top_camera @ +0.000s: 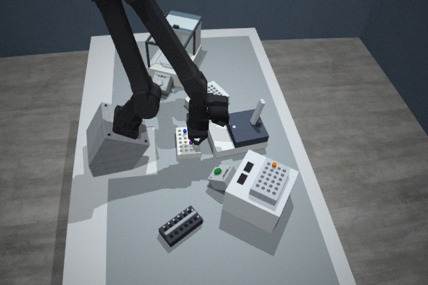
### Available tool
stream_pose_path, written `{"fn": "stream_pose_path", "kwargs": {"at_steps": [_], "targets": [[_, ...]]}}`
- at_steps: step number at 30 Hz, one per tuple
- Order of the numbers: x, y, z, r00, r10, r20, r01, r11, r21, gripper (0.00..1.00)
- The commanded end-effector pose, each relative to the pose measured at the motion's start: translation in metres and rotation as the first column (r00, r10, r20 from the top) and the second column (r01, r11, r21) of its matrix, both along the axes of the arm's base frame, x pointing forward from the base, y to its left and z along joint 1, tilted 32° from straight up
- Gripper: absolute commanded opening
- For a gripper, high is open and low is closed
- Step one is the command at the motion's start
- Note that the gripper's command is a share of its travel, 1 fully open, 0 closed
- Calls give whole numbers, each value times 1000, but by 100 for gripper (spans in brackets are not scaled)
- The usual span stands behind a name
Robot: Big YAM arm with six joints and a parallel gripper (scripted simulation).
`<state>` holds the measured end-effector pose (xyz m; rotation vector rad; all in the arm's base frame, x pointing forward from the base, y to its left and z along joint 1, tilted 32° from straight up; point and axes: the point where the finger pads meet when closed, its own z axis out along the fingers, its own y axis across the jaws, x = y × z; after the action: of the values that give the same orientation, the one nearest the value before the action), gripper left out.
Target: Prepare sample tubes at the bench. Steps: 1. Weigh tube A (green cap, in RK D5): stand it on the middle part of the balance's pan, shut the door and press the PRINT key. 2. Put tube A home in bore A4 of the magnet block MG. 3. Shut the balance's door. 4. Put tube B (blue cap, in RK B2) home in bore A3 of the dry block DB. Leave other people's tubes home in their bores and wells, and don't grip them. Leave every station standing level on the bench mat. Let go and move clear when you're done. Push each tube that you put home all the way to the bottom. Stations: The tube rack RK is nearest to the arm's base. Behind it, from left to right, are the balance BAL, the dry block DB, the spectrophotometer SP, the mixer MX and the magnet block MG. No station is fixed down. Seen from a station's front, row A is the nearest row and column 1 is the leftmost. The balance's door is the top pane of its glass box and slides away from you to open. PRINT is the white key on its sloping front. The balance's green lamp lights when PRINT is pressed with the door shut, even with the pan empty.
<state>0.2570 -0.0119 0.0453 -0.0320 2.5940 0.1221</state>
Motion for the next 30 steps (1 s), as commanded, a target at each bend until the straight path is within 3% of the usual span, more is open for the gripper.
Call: {"fn": "stream_pose_path", "kwargs": {"at_steps": [1,30], "targets": [[7,-1,7,1000,-4,19,4,1000,-2,36],[7,3,-7,1000,-3,5,3,1000,3,36]]}}
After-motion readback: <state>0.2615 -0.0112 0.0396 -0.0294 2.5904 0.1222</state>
